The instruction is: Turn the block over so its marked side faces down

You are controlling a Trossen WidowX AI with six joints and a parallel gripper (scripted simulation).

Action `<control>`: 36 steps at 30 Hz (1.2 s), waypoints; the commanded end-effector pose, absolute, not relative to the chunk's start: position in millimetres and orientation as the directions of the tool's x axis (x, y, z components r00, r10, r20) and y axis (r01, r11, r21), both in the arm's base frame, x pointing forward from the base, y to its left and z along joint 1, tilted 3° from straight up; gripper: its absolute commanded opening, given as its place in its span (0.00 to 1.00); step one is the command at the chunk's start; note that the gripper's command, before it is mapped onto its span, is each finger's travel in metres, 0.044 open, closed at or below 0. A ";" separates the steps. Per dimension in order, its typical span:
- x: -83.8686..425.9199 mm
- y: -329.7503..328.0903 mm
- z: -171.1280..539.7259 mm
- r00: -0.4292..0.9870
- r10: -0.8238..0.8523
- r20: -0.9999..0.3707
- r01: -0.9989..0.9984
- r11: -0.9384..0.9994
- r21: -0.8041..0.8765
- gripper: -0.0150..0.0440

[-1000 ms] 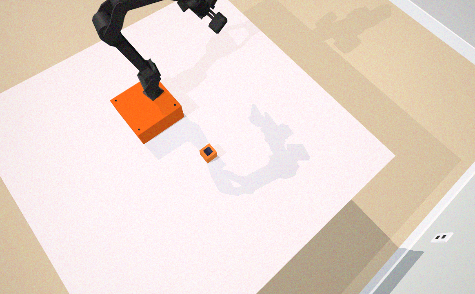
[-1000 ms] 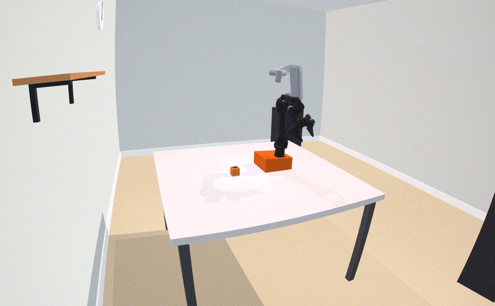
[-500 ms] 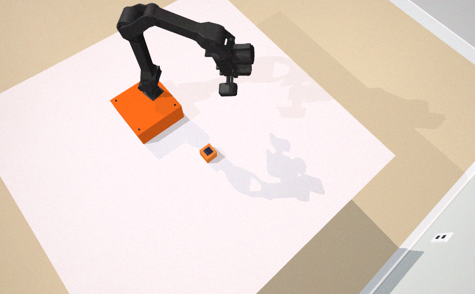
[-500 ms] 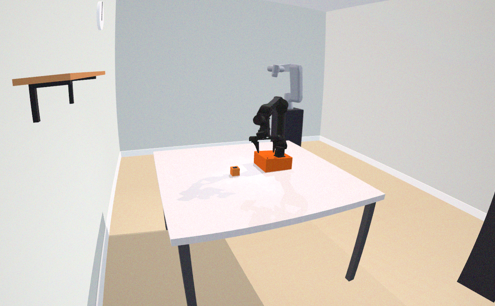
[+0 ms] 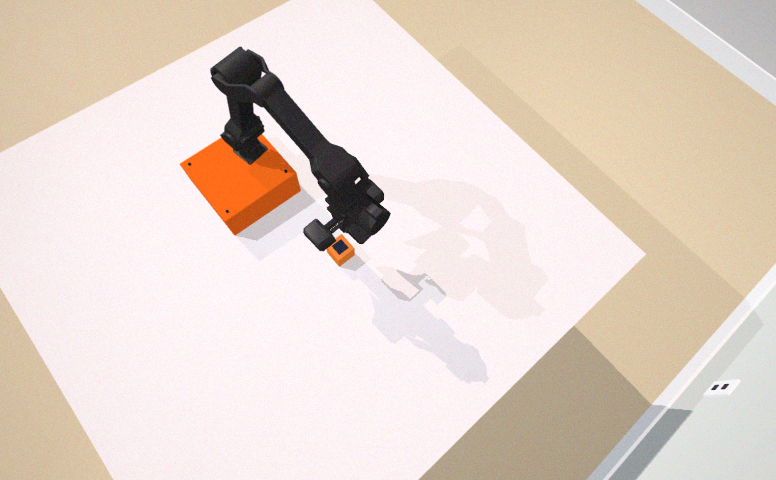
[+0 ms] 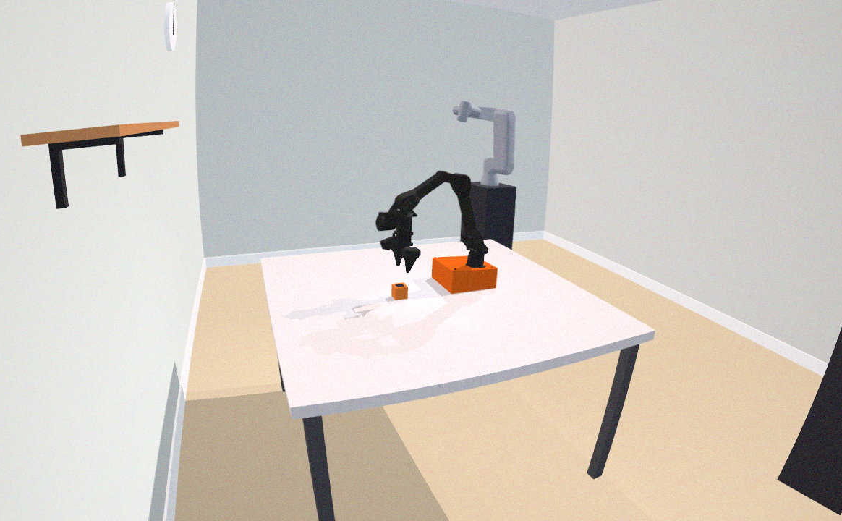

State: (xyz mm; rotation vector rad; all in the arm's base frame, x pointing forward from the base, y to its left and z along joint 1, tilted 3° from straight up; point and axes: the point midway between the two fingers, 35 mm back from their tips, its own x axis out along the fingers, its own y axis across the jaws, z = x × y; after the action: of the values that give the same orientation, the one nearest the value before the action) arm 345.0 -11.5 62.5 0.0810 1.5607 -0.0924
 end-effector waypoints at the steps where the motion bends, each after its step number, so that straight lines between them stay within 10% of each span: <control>1: 344.1 -33.3 54.2 -0.015 -0.029 -0.999 0.173 0.984 -0.031 1.00; 36: 342.1 -38.6 -17.8 -0.016 -0.029 -0.999 0.173 0.984 -0.031 1.00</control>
State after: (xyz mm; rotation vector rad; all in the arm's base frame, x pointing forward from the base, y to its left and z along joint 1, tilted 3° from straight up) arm 344.7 -37.7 -8.5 0.1209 1.5658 -0.1602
